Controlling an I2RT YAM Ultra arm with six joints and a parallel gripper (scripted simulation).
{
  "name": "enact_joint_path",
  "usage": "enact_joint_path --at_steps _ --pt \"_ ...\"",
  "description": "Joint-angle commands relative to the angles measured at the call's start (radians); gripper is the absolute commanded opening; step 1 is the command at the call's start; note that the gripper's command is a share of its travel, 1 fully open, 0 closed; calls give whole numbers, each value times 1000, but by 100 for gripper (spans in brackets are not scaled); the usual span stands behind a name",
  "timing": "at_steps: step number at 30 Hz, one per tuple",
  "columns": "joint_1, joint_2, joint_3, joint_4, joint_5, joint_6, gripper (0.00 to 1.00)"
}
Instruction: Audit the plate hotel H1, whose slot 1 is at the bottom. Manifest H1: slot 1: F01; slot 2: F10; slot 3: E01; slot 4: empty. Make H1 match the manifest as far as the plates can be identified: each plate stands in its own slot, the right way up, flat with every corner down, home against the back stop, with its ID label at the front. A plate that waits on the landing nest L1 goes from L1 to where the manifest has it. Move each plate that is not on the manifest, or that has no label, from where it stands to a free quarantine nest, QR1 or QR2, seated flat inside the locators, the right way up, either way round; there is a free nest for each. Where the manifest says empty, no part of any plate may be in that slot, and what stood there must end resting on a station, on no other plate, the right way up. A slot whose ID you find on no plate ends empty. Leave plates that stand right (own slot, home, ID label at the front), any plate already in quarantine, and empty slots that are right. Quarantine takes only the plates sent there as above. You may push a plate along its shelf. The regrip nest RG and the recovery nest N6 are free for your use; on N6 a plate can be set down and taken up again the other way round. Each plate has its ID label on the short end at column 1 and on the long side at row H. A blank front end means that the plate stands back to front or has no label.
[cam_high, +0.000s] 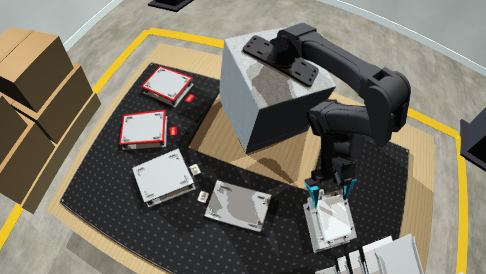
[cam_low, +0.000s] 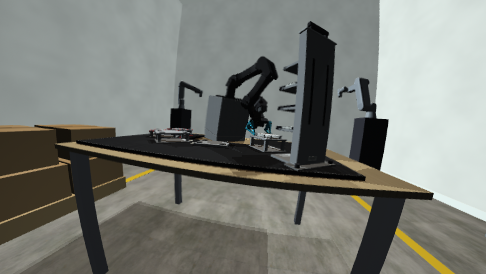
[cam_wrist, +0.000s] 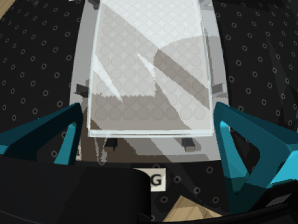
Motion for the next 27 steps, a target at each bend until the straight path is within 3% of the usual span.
enact_joint_path --at_steps 1,12,27 --pt "-2 -4 0 -4 0 -1 100" --pt "-2 -4 0 -4 0 -1 100" --pt "5 -101 -72 -30 5 4 100"
